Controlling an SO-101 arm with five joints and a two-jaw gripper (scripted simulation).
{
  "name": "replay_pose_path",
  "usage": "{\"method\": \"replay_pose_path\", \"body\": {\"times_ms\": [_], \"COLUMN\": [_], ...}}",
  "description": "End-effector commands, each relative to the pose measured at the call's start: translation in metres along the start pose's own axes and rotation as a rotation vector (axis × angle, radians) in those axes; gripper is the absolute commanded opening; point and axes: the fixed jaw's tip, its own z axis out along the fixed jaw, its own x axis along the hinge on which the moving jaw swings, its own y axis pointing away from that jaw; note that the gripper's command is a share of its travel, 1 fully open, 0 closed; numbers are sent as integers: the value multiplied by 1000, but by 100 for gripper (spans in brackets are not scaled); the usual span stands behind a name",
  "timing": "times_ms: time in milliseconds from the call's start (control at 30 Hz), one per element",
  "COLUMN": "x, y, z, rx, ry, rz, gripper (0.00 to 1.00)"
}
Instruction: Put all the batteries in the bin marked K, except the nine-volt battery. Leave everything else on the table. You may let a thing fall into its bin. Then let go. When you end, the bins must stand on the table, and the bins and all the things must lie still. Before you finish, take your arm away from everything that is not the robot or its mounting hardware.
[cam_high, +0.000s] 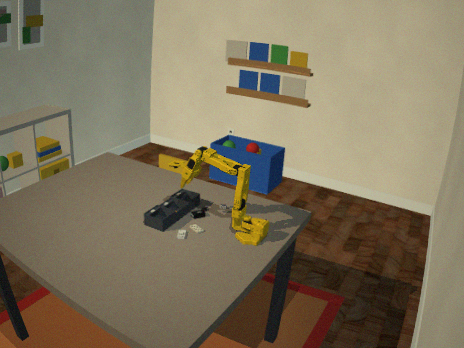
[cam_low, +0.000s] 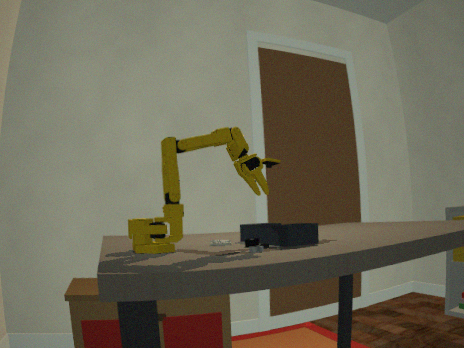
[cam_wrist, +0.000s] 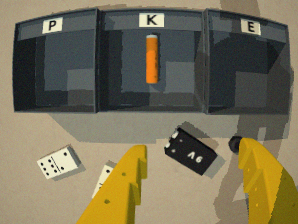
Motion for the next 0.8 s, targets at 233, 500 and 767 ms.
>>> {"method": "replay_pose_path", "body": {"times_ms": [233, 500, 767], "x": [72, 76, 76], "y": [-17, -18, -18], "z": [-37, -38, -38], "rx": [33, 34, 34], "ry": [166, 177, 177], "rz": [66, 69, 69], "gripper": [23, 23, 23]}}
